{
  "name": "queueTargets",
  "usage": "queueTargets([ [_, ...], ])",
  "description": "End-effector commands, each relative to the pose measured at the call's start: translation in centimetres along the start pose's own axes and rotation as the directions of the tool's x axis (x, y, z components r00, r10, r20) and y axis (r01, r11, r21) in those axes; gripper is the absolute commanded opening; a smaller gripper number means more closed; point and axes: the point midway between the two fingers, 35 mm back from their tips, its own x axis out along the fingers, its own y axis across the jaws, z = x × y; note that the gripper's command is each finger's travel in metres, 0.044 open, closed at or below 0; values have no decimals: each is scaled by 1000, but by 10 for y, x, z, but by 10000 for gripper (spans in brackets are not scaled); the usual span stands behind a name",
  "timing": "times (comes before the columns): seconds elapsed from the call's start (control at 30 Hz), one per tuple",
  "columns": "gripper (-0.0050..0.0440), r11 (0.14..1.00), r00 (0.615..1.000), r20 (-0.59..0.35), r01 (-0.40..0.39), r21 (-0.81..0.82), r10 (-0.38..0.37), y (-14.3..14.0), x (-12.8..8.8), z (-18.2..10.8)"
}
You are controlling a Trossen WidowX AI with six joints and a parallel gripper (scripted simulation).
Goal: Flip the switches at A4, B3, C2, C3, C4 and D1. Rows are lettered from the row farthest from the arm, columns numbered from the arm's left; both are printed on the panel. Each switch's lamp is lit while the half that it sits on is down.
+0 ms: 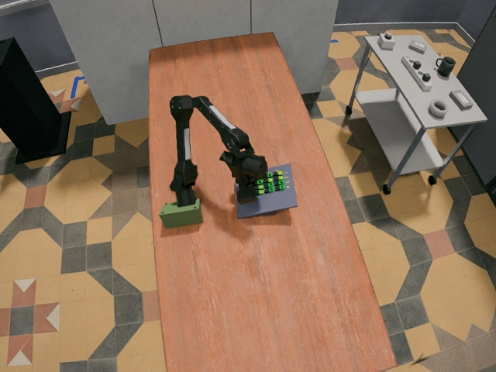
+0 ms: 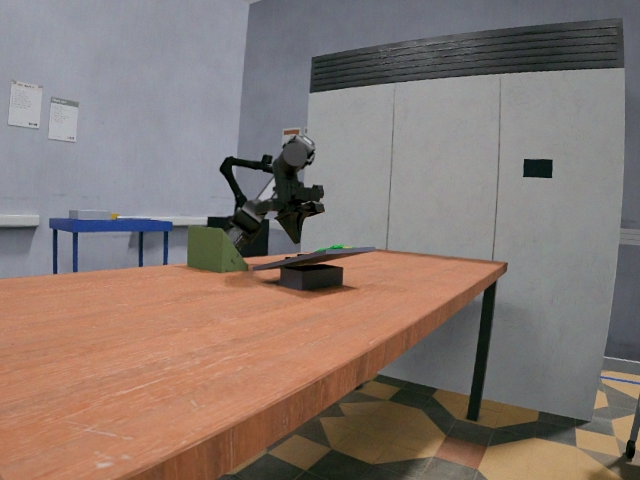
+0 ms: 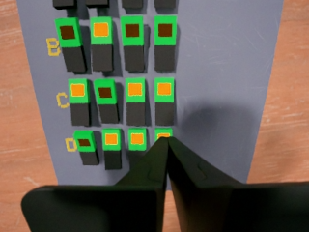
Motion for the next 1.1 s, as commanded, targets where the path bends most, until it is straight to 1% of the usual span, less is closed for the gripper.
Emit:
queueTargets([
  [0.0, -50, 1000, 1000, 22, 4, -11, -4, 2, 3, 3],
  [0.07, -50, 1000, 1000, 17, 1, -6, -1, 2, 10, 2],
  [0.57, -50, 1000, 1000, 12, -1, -1, 1, 1, 25, 1],
  [1.07, -50, 1000, 1000, 23, 8, -14, -8, 1, 22, 5],
])
